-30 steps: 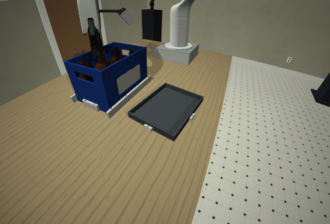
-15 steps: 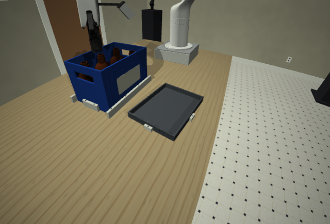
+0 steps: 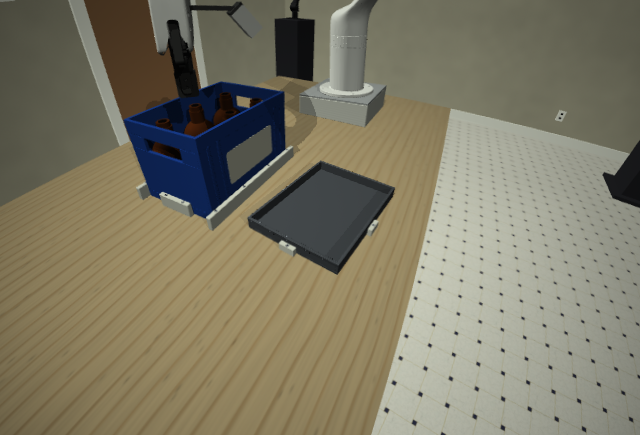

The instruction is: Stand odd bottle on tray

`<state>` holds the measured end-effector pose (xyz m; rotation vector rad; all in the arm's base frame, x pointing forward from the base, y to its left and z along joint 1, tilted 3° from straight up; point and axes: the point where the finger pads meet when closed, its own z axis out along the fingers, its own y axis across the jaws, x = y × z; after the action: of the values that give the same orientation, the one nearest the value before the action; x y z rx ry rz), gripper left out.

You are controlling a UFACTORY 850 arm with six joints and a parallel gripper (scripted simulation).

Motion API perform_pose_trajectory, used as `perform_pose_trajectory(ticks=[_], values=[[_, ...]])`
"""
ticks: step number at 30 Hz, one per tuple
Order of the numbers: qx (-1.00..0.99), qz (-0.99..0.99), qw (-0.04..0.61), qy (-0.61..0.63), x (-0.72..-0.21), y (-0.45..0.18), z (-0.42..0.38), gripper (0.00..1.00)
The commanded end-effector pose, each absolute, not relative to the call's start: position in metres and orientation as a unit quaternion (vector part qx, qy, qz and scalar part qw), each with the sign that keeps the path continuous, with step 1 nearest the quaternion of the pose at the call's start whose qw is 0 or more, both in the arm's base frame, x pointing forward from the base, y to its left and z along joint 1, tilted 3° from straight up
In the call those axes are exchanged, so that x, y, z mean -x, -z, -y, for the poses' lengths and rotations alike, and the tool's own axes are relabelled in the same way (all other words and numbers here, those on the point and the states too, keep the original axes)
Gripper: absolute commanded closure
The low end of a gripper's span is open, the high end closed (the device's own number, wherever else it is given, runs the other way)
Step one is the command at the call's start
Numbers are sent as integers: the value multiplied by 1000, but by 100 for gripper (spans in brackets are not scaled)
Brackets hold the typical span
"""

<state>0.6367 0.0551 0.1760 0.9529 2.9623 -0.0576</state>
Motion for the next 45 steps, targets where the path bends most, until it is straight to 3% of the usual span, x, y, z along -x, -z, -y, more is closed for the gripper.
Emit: perform_pose_trajectory(ticks=[1, 18, 45], values=[[-306, -952, 16, 18, -638, -177, -55, 100], [-306, -952, 16, 18, -637, -177, -54, 100], [-306, -952, 16, 18, -475, -179, 59, 100]])
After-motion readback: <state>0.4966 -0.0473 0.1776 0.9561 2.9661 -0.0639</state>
